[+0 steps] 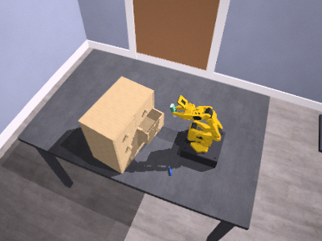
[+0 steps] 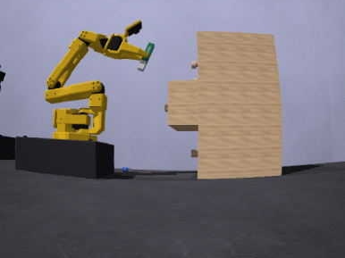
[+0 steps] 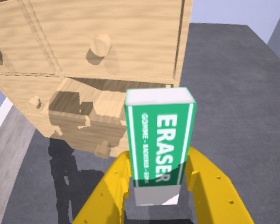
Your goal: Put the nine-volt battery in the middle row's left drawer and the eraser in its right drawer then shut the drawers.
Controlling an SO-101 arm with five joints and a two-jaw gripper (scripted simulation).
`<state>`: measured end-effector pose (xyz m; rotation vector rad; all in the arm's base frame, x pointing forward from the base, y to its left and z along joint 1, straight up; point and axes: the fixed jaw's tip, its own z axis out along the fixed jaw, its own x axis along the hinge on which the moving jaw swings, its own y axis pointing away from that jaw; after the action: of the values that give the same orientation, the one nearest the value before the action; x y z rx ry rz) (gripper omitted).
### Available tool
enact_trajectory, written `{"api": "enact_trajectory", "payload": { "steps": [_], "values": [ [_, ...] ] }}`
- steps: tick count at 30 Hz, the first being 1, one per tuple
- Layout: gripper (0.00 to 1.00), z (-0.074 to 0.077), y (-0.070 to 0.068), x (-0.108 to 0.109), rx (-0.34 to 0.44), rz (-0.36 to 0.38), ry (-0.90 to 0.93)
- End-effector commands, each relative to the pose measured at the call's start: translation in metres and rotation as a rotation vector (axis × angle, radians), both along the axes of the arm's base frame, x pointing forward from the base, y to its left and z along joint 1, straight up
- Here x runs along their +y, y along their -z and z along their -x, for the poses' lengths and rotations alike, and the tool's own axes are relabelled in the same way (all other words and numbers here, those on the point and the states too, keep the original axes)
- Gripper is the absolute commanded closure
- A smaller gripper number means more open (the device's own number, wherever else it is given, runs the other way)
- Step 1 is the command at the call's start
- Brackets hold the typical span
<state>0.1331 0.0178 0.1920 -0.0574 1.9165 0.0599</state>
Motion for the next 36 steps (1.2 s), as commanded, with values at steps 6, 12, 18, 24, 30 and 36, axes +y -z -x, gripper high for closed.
{"api": "enact_trajectory", "payload": {
  "steps": [6, 12, 18, 24, 30, 36],
  "values": [
    [1.0, -0.012, 0.001, 0.001, 0.002, 0.007, -0.006],
    [1.0, -0.019, 0.002, 0.002, 0.002, 0.008, -0.005],
    [1.0, -0.019, 0.002, 0.002, 0.002, 0.008, -0.005],
    [1.0, -0.019, 0.002, 0.002, 0.003, 0.008, -0.005],
    [1.0, -0.019, 0.002, 0.002, 0.003, 0.008, -0.005],
    [1.0, -0.02, 0.002, 0.002, 0.003, 0.008, -0.005]
  ]
}}
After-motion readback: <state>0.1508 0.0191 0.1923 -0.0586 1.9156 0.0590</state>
